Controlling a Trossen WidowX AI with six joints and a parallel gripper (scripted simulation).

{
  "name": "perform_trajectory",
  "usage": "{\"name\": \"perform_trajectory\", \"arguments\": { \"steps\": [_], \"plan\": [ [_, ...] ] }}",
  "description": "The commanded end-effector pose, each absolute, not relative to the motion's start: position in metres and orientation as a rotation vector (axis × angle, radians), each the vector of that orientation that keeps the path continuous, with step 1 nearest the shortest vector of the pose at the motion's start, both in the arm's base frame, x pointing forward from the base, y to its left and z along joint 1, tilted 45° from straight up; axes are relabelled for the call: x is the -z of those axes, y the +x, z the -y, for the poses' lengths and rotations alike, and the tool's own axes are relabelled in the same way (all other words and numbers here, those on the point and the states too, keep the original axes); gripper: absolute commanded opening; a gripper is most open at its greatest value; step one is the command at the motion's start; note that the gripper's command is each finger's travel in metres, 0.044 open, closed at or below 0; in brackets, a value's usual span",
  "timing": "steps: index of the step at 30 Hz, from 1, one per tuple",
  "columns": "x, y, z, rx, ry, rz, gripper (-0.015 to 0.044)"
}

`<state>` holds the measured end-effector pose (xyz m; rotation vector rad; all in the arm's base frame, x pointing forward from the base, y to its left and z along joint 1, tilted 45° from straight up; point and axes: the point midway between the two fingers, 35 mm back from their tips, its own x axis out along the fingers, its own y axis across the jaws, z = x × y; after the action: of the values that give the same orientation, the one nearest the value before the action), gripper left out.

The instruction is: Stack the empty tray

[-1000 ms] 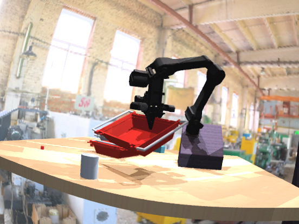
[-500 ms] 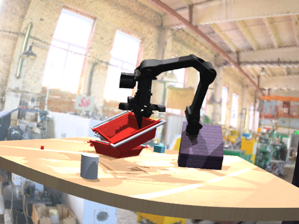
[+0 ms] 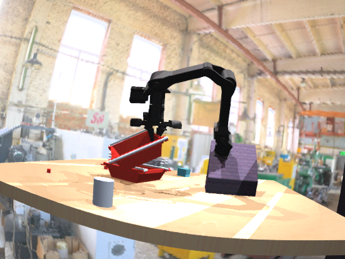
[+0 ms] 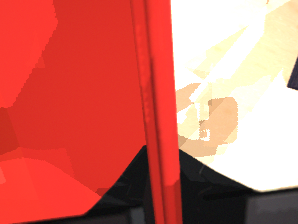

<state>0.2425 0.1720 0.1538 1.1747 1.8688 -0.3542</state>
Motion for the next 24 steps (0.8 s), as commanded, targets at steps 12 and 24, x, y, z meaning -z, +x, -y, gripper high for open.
{"name": "perform_trajectory", "arguments": {
  "steps": [12, 24],
  "plan": [
    [-0.119, 0.289, -0.129, 0.564, 1.364, -1.864, 0.0000],
    [-0.086, 0.312, -0.093, 0.727, 1.500, -1.875, 0.0000]
  ]
}}
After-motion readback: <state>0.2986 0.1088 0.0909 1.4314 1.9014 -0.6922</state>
